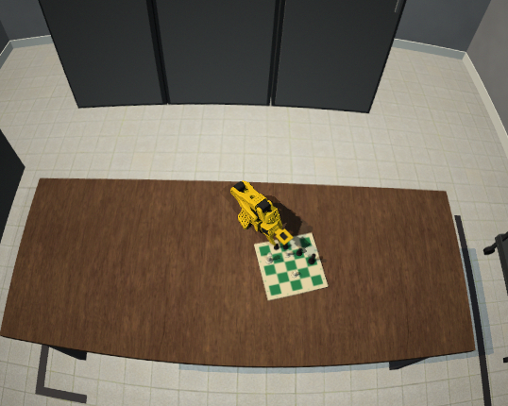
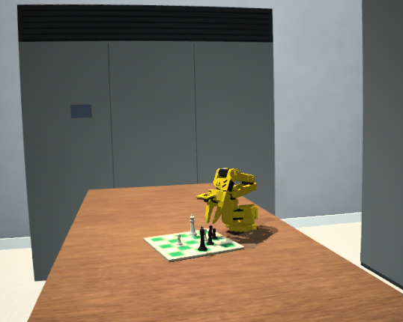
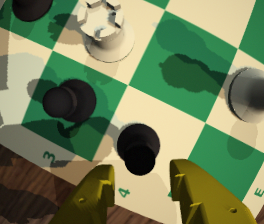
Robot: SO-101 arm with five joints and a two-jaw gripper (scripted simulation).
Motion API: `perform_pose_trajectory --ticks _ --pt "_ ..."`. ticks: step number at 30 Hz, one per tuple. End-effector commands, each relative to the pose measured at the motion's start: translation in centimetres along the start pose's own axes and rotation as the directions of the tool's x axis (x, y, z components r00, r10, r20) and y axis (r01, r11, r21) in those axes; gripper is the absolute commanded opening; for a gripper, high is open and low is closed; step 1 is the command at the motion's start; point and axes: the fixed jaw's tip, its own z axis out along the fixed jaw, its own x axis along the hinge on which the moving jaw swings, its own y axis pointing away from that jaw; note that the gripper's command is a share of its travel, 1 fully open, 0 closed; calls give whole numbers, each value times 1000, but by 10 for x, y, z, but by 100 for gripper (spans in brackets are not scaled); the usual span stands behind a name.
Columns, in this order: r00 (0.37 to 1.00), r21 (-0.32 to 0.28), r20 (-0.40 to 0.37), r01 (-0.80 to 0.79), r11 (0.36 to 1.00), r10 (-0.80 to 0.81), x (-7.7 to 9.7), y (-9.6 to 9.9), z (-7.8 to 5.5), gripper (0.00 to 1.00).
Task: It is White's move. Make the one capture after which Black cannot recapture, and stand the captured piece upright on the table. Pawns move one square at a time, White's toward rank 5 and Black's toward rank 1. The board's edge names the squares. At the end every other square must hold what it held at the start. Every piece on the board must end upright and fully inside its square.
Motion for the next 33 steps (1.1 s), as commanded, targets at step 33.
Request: perform_pose_trajectory --ticks 33 --pt "1000 -3 14 0 1000 0 13 1 27 9"
